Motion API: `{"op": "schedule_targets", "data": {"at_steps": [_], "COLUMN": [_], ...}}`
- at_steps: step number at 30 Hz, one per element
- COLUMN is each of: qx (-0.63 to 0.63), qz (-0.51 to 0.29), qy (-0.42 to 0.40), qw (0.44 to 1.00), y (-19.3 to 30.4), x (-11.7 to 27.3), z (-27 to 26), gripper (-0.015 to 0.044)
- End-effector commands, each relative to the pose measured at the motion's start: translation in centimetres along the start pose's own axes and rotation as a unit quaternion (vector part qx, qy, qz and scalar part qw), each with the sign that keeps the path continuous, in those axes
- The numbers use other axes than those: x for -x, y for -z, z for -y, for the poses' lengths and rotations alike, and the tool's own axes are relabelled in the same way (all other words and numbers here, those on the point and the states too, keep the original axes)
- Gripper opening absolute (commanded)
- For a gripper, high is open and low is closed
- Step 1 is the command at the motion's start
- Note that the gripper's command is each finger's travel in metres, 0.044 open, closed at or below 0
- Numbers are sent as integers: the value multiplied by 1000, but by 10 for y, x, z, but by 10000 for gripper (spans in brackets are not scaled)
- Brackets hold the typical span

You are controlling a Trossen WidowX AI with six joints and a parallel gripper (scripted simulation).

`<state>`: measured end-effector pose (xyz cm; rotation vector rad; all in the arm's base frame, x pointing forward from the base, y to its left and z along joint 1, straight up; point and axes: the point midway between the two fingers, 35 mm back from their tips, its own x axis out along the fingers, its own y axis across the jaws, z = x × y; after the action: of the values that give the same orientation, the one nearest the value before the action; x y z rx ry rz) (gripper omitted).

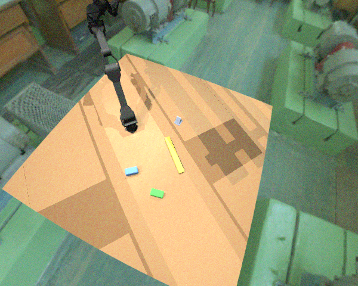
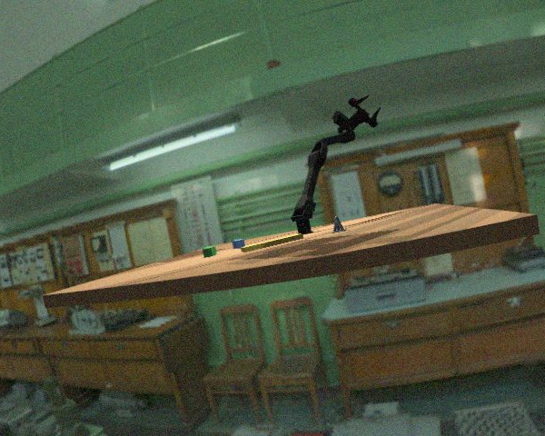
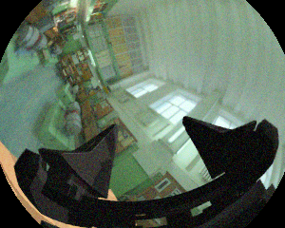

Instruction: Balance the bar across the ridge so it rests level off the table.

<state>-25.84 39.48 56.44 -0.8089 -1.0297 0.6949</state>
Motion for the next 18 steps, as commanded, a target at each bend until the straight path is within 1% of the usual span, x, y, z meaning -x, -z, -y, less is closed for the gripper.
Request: {"op": "schedule_targets", "data": {"at_steps": [1,3,4,18], "qx": [0,2,3,46], "qz": [0,-2,-3,-28], "qy": [0,1,2,-3], "qw": [1000,1000,1000,999], "y": [0,4,7,62], "x": [-1,-7,-12,-76], "z": [0,-4,-7,-37], "gripper": [374,321,315,315]}}
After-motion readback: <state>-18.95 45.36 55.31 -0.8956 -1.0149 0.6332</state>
